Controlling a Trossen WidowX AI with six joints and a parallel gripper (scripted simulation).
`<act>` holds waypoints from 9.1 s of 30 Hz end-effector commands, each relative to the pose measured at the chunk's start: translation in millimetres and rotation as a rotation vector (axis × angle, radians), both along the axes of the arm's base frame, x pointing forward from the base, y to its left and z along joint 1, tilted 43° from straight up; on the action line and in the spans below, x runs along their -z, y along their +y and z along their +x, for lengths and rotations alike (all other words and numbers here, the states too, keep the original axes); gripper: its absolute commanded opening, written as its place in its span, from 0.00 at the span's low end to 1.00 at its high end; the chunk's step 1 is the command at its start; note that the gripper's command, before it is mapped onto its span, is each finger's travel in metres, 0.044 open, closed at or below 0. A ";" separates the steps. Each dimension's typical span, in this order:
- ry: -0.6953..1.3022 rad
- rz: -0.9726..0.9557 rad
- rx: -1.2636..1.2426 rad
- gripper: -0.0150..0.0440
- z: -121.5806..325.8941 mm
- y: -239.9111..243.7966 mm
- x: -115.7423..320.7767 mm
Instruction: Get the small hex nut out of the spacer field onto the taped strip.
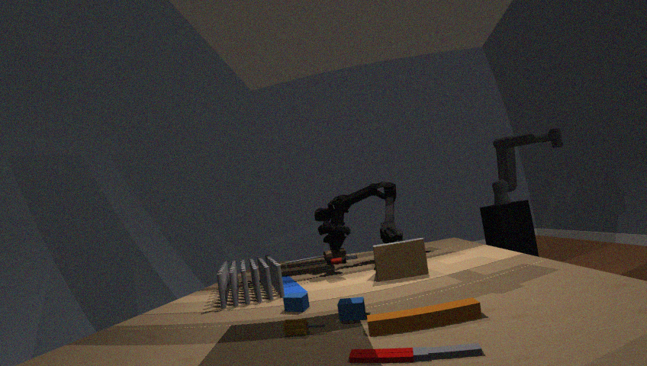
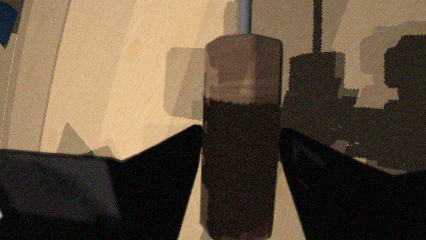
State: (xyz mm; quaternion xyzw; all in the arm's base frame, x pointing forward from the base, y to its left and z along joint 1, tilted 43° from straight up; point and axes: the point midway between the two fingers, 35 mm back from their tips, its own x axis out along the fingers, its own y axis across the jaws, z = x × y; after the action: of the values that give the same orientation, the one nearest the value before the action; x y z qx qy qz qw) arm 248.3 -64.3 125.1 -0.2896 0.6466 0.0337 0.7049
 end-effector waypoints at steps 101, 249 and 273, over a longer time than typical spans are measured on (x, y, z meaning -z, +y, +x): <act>-1.675 -0.153 2.378 0.25 -102.7 -134.3 -180.2; -2.438 -0.094 2.638 0.25 -148.1 -211.2 -157.0; -2.445 -0.094 2.627 0.25 -151.1 -222.4 -146.0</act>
State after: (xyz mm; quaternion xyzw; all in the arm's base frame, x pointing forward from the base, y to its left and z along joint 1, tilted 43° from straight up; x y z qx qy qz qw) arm 98.0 -285.1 272.7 -0.4862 0.4051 0.7187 -0.2881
